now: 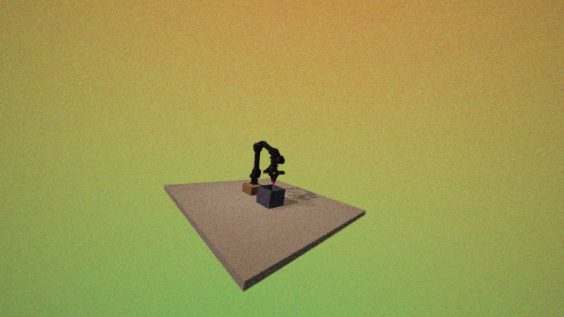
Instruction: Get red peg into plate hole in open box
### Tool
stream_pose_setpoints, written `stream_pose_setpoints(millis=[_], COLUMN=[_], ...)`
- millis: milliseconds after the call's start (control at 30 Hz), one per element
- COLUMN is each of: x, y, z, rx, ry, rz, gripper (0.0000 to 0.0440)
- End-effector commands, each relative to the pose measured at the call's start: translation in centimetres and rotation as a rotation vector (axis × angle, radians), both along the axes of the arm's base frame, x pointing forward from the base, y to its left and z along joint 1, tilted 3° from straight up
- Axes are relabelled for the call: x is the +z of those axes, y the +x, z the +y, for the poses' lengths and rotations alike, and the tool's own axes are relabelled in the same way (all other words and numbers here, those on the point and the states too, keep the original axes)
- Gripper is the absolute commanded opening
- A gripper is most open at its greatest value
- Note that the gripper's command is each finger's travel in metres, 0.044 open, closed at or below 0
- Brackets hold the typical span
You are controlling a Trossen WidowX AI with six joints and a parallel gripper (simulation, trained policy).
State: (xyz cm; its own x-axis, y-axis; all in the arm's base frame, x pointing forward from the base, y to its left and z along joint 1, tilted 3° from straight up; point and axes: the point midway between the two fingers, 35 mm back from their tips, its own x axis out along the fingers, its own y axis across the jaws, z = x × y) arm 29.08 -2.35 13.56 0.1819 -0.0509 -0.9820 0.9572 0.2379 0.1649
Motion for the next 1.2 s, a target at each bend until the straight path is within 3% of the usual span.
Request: stream_pose_setpoints(millis=[0, 1167], x=[-0.6, -8.8], y=[0.3, 2.9], z=[-0.8, -3.8], rx=[0.003, 0.069], ry=[0.005, 0.037], rz=[0.013, 0.069], gripper=[0.0000, 0.0000])
